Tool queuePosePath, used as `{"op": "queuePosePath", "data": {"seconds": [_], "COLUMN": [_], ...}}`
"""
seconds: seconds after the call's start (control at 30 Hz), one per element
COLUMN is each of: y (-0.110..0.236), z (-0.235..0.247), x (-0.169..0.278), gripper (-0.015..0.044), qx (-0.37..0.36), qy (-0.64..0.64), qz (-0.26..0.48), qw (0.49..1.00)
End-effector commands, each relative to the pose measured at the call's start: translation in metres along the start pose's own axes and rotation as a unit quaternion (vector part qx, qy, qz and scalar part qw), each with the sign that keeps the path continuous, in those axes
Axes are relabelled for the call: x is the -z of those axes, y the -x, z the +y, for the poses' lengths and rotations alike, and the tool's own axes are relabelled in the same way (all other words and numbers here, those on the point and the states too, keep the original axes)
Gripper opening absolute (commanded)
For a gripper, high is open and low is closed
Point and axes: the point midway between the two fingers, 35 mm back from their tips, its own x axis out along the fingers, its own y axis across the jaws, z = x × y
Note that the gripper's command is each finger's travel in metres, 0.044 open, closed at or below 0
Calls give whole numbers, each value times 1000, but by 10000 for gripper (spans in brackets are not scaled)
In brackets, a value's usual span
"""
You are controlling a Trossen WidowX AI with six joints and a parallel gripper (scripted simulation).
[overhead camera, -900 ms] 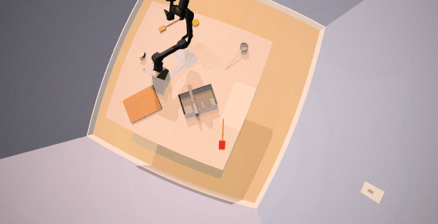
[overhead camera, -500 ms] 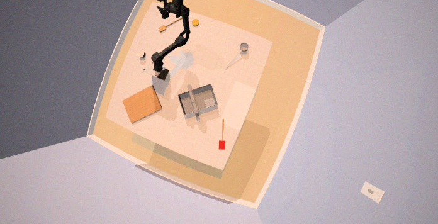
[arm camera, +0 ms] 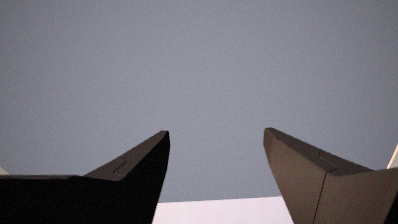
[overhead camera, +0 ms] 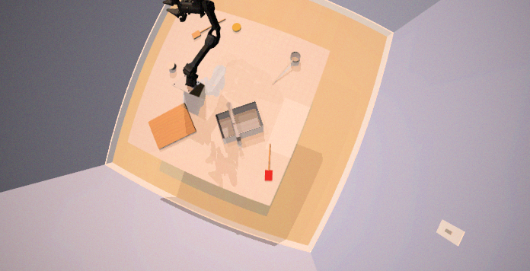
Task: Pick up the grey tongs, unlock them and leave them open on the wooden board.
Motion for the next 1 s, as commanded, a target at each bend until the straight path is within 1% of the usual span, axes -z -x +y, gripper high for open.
{"op": "queuePosePath", "data": {"seconds": [0.0, 0.13, 0.23, 0.4, 0.53, 0.63, 0.73, 0.87, 0.97], "y": [-12, -17, -14, 6, 36, 52, 77, 115, 149], "z": [23, 49, 62, 82, 84, 84, 82, 70, 56], "x": [43, 96, 135, 209, 264, 294, 329, 382, 415], "gripper": [260, 260, 260, 260, 260, 260, 260, 260, 260], "qx": [-23, -44, -67, -107, -145, -160, -182, -210, -234], "qy": [50, 125, 178, 263, 331, 374, 418, 490, 533], "qz": [73, 148, 200, 293, 354, 384, 417, 459, 486], "qw": [996, 980, 961, 913, 862, 829, 786, 711, 652]}}
